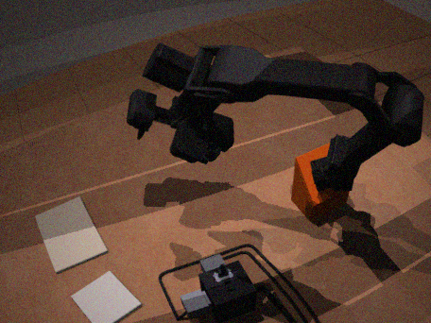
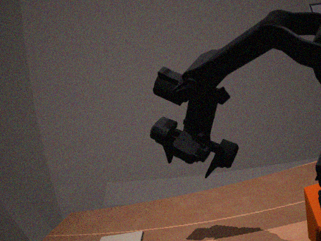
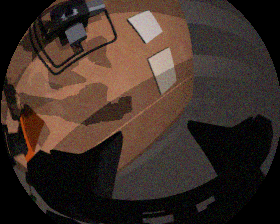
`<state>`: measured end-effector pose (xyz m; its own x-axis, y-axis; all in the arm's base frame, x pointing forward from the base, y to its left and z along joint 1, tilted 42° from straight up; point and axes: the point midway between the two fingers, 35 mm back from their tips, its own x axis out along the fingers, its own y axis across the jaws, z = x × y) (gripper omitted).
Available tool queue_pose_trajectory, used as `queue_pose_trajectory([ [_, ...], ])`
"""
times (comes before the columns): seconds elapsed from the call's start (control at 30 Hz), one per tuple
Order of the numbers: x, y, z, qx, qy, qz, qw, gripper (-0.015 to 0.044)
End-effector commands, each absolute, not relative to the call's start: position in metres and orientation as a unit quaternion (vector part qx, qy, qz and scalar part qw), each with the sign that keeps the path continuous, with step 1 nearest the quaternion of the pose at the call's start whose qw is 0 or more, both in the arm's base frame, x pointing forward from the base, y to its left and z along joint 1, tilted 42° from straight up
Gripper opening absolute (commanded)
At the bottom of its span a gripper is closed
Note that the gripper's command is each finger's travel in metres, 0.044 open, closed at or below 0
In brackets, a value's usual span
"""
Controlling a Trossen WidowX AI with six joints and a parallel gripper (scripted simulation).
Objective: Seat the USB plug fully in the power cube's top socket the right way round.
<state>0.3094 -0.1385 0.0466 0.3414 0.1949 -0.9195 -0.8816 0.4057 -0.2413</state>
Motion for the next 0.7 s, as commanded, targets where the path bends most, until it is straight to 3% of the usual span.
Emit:
queue_pose_trajectory([
  [0.0, 0.322, -0.068, 0.071, -0.363, 0.383, 0.484, 0.698, 0.0440],
  [0.23, 0.303, 0.057, 0.134, -0.275, 0.313, 0.652, 0.633, 0.0440],
  [0.67, 0.296, 0.068, 0.136, -0.268, 0.310, 0.661, 0.628, 0.0440],
])
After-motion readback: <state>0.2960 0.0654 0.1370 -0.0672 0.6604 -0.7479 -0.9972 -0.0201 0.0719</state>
